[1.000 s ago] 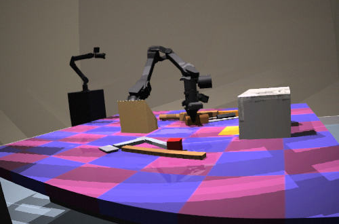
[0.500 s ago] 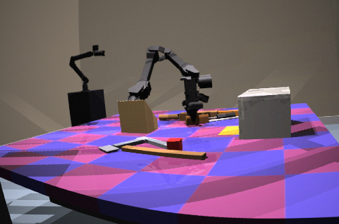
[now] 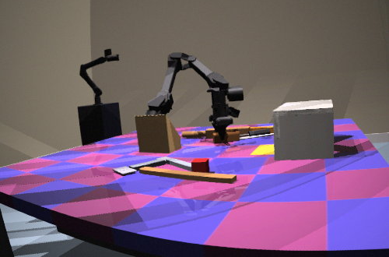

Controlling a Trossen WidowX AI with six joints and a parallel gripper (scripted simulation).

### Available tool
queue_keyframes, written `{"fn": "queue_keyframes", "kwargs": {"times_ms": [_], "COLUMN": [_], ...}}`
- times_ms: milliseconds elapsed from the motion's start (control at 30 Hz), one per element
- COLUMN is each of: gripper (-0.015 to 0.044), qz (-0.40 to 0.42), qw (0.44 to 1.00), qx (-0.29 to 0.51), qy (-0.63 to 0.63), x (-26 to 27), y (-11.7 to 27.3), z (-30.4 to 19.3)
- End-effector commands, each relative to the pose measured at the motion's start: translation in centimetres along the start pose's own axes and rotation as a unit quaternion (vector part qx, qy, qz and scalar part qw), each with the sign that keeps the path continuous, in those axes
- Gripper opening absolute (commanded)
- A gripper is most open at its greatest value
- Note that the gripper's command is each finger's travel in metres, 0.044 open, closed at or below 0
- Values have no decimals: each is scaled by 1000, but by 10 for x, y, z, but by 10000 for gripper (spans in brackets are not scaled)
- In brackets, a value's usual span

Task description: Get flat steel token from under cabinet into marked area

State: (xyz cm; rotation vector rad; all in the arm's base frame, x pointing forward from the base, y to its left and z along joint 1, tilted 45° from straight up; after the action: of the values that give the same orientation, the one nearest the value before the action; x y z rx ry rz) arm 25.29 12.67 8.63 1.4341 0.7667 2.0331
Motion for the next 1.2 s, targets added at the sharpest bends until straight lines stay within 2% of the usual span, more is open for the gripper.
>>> {"fn": "queue_keyframes", "kwargs": {"times_ms": [0,1167], "gripper": [0,0], "qz": [2,2], "qw": [1000,1000], "qx": [-2,-2], "qy": [8,9], "x": [4,18], "y": [1,1], "z": [2,5]}}
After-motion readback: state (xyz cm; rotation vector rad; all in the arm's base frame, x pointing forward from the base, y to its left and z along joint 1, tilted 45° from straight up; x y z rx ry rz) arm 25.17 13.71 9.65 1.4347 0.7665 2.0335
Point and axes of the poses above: the point midway between the two fingers, 35 mm back from their tips, its own y axis back along the fingers, its own x axis across the jaws, z = x × y, the point moved 1 cm from there along y, back along the fingers, and after that the axes turned 10 degrees about -y, right-handed, at the moved point
